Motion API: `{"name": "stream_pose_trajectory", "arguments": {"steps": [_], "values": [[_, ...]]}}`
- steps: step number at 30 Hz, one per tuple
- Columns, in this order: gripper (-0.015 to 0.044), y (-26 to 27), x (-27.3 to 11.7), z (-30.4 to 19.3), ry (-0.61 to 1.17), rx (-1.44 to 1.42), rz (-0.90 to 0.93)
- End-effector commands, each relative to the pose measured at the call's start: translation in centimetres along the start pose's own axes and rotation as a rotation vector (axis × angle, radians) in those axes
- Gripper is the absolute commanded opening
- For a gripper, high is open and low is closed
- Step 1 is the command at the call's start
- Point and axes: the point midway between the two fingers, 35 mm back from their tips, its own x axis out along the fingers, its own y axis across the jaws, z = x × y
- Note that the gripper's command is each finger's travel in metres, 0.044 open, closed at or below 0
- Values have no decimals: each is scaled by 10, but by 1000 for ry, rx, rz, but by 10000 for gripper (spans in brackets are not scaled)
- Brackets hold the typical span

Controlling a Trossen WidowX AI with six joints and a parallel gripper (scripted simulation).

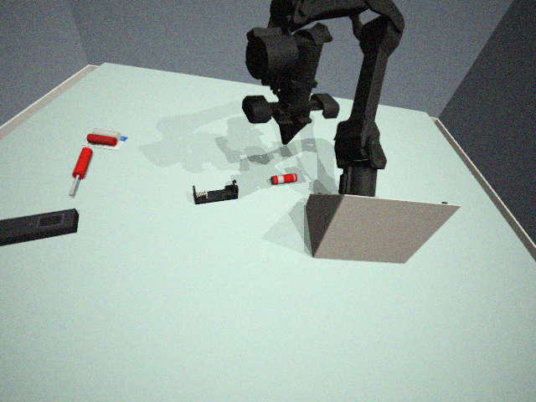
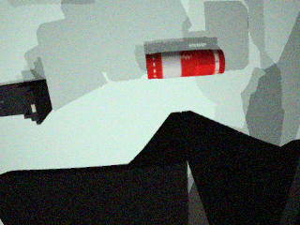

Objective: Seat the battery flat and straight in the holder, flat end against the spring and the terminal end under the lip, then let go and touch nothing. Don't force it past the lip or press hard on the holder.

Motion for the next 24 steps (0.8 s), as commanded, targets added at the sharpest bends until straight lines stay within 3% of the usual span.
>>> {"name": "stream_pose_trajectory", "arguments": {"steps": [1, 4, 11, 21, 24], "values": [[0, 0, 0, 0, 0, -2, 1], [53, 0, 2, 0, 1, -53, 1], [229, -6, 26, 1, 5, -612, 5], [229, -17, 60, 0, 0, -1428, 3], [229, -19, 65, 0, -1, -1548, 1]]}}
